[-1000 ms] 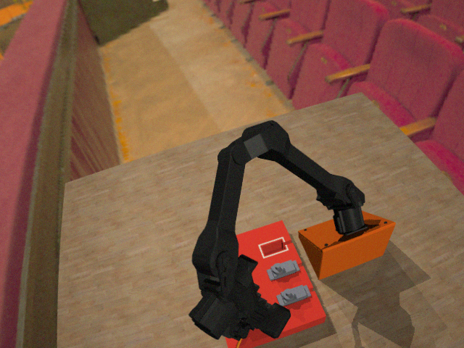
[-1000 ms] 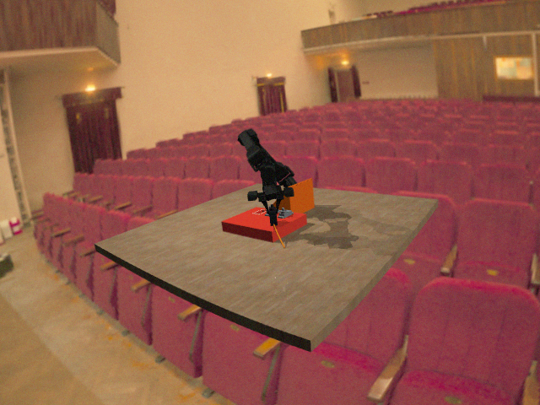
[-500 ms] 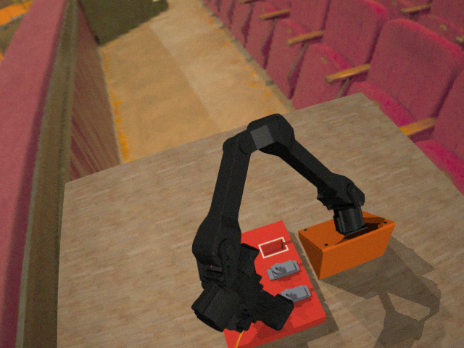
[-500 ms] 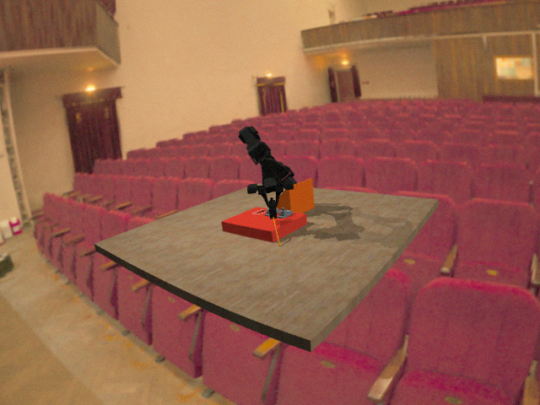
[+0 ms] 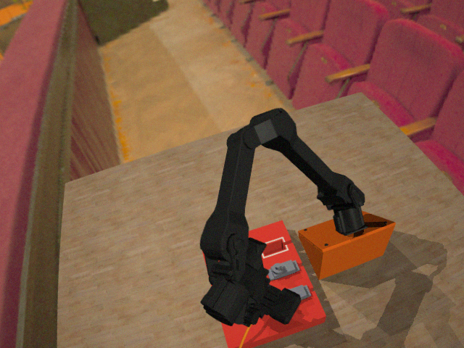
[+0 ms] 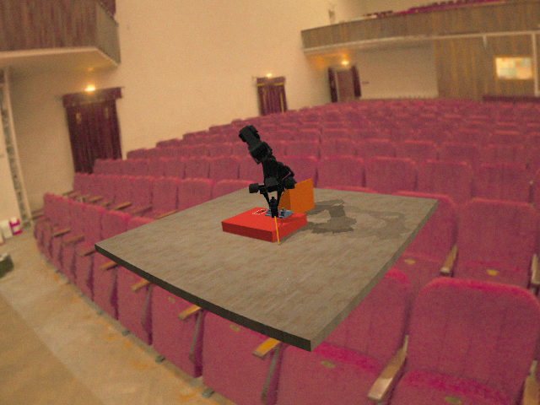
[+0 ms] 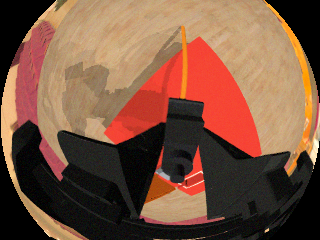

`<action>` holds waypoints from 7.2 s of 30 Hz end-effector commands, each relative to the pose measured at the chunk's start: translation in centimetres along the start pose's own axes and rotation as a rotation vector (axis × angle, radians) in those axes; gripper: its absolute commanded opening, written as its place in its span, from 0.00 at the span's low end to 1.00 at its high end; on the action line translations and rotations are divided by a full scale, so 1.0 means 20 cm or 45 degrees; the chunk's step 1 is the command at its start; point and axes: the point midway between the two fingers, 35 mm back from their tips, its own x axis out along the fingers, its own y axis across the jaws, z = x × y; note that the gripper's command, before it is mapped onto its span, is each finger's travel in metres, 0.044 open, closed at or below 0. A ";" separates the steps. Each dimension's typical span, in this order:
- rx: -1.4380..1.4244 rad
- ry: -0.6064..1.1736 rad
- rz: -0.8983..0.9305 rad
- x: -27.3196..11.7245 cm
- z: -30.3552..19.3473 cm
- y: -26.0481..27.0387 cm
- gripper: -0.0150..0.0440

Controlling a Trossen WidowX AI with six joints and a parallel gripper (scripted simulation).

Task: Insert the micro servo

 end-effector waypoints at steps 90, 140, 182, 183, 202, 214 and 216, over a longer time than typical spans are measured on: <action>-2.627 0.012 -0.016 -0.01 -0.54 -0.64 0.25; -3.098 0.012 -0.006 0.03 -0.95 -0.28 0.25; -3.097 0.015 -0.006 0.21 -0.95 -0.29 0.25; -3.097 0.016 -0.006 0.21 -0.95 -0.29 0.25; -3.097 0.017 -0.006 0.31 -0.95 -0.29 0.25; -3.097 0.017 -0.006 0.34 -0.96 -0.29 0.43; -3.097 0.017 -0.006 0.34 -0.96 -0.29 0.52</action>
